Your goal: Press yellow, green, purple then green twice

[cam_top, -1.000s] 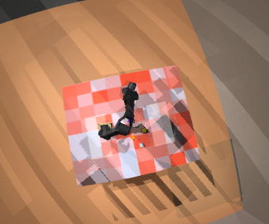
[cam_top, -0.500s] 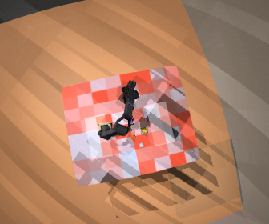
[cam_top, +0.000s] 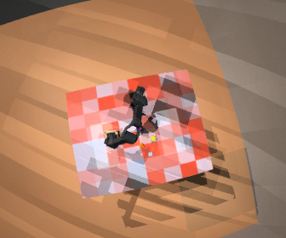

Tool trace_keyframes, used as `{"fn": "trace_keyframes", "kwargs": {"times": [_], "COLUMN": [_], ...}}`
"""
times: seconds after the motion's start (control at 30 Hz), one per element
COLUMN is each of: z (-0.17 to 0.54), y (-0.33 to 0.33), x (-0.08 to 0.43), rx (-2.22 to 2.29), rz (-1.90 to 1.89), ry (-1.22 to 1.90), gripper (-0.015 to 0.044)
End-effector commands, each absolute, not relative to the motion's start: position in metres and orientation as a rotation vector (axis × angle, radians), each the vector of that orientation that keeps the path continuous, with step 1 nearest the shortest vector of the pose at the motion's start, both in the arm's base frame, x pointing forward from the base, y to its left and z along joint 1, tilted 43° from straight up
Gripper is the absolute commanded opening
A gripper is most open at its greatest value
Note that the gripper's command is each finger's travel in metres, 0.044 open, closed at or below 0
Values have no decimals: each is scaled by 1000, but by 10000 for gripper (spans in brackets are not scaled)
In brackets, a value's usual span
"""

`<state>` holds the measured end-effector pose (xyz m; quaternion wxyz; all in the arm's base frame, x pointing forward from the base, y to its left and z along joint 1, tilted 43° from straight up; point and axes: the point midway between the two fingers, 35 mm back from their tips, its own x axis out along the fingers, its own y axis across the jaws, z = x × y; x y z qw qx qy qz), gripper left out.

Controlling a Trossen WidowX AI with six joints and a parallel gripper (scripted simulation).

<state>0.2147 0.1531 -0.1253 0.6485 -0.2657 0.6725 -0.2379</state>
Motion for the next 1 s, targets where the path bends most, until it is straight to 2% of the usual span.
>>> {"fn": "trace_keyframes", "kwargs": {"times": [0.0,0.83,0.97], "z": [-130,-136,-114], "y": [148,142,162], "x": [215,214,215], "rx": [-614,-614,-613], "rz": [-540,-540,-540], "ry": [1527,1526,1527], "gripper": [20,20,20]}}
